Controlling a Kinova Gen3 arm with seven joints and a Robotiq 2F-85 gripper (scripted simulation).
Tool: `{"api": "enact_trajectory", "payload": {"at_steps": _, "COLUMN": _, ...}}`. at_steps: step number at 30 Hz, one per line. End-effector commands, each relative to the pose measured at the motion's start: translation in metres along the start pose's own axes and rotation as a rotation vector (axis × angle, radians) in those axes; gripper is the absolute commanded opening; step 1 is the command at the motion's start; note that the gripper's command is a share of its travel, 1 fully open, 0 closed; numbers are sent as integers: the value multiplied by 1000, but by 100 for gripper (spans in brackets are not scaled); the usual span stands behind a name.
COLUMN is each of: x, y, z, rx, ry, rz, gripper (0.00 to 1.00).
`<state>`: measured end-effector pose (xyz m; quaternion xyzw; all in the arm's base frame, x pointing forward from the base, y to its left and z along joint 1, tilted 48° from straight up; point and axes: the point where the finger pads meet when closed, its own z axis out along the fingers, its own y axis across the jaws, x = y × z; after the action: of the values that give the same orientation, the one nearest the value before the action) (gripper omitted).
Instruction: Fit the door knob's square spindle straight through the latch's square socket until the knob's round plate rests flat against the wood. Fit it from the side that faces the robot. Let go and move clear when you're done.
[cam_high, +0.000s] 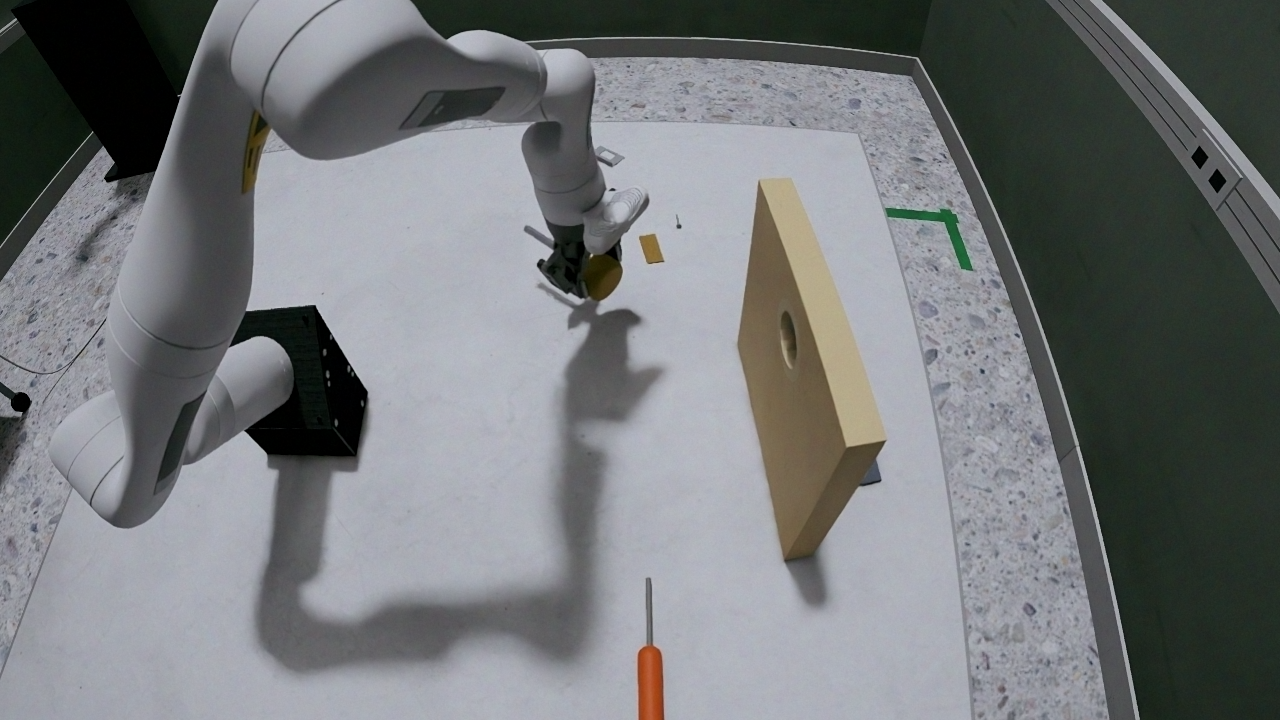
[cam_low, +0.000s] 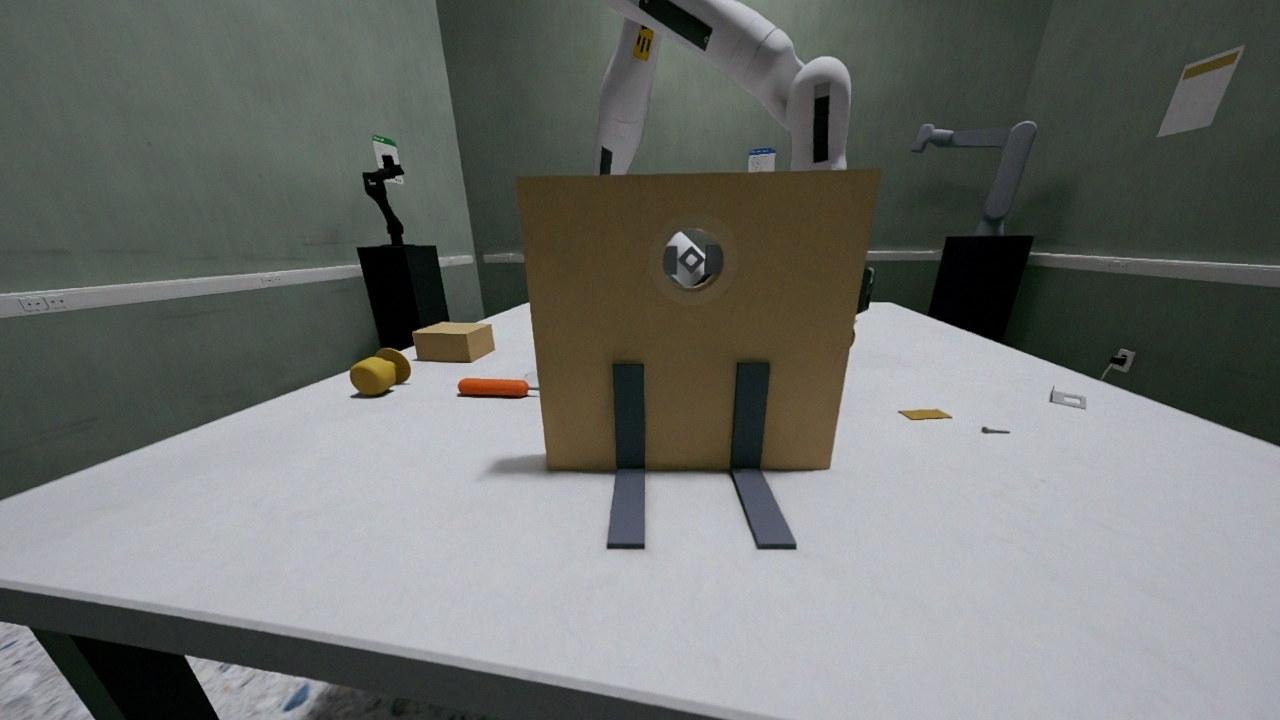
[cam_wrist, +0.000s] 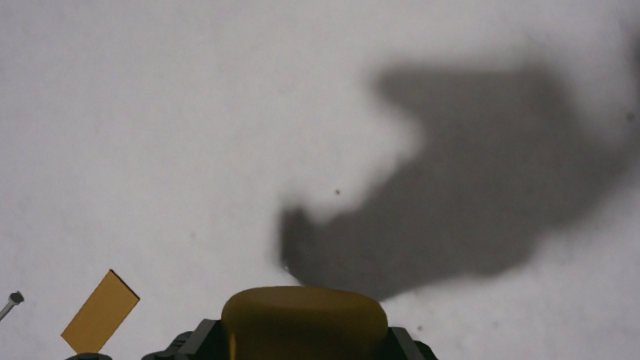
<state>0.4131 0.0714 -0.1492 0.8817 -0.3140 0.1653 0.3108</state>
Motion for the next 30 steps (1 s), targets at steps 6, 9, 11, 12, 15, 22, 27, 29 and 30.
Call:
{"api": "enact_trajectory", "payload": {"at_steps": 6, "x": 1, "y": -6, "z": -16, "rx": 11, "ry": 1, "rz": 2, "gripper": 63}}
{"api": "enact_trajectory", "payload": {"at_steps": 9, "x": 1, "y": -6, "z": -16, "rx": 11, "ry": 1, "rz": 2, "gripper": 63}}
{"api": "enact_trajectory", "payload": {"at_steps": 11, "x": 1, "y": -6, "z": -16, "rx": 11, "ry": 1, "rz": 2, "gripper": 63}}
{"api": "enact_trajectory", "payload": {"at_steps": 12, "x": 1, "y": -6, "z": -16, "rx": 11, "ry": 1, "rz": 2, "gripper": 63}}
{"api": "enact_trajectory", "payload": {"at_steps": 15, "x": 1, "y": -6, "z": -16, "rx": 11, "ry": 1, "rz": 2, "gripper": 63}}
{"api": "enact_trajectory", "payload": {"at_steps": 22, "x": 1, "y": -6, "z": -16, "rx": 11, "ry": 1, "rz": 2, "gripper": 63}}
{"api": "enact_trajectory", "payload": {"at_steps": 27, "x": 1, "y": -6, "z": -16, "rx": 11, "ry": 1, "rz": 3, "gripper": 63}}
{"api": "enact_trajectory", "payload": {"at_steps": 29, "x": 1, "y": -6, "z": -16, "rx": 11, "ry": 1, "rz": 3, "gripper": 63}}
{"api": "enact_trajectory", "payload": {"at_steps": 30, "x": 1, "y": -6, "z": -16, "rx": 11, "ry": 1, "rz": 5, "gripper": 63}}
